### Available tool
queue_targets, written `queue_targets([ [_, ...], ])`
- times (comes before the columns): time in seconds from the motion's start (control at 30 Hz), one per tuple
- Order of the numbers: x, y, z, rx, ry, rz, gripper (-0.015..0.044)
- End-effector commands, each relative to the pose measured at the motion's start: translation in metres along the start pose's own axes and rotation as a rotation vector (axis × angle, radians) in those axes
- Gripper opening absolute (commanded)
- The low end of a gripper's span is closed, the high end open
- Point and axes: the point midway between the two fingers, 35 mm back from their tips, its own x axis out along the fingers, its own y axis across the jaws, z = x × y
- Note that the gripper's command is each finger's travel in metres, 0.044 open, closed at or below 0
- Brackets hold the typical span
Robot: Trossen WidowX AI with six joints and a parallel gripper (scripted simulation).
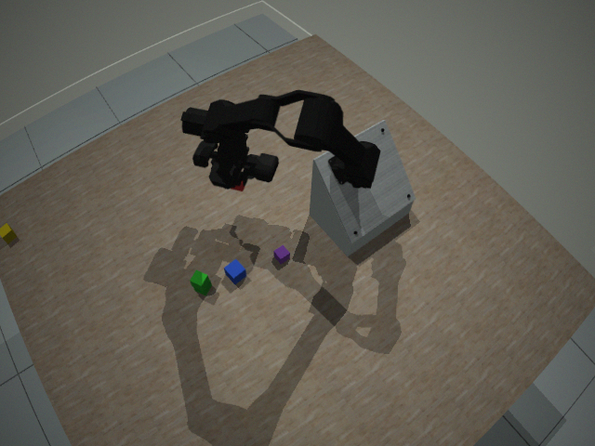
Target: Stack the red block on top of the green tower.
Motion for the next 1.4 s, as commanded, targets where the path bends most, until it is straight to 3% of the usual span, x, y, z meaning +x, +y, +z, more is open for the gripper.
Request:
queue_targets([
  [0.0,-0.008,0.0,0.001,-0.01,0.003,-0.007,0.0],
  [0.33,-0.009,-0.002,0.003,-0.017,0.01,-0.01,0.0],
  [0.57,-0.011,-0.017,0.033,-0.065,0.05,-0.03,0.0],
  [1.0,-0.016,-0.035,0.125,-0.038,0.028,-0.04,0.0],
  [1.37,-0.011,-0.019,0.217,-0.02,-0.002,-0.014,0.0],
])
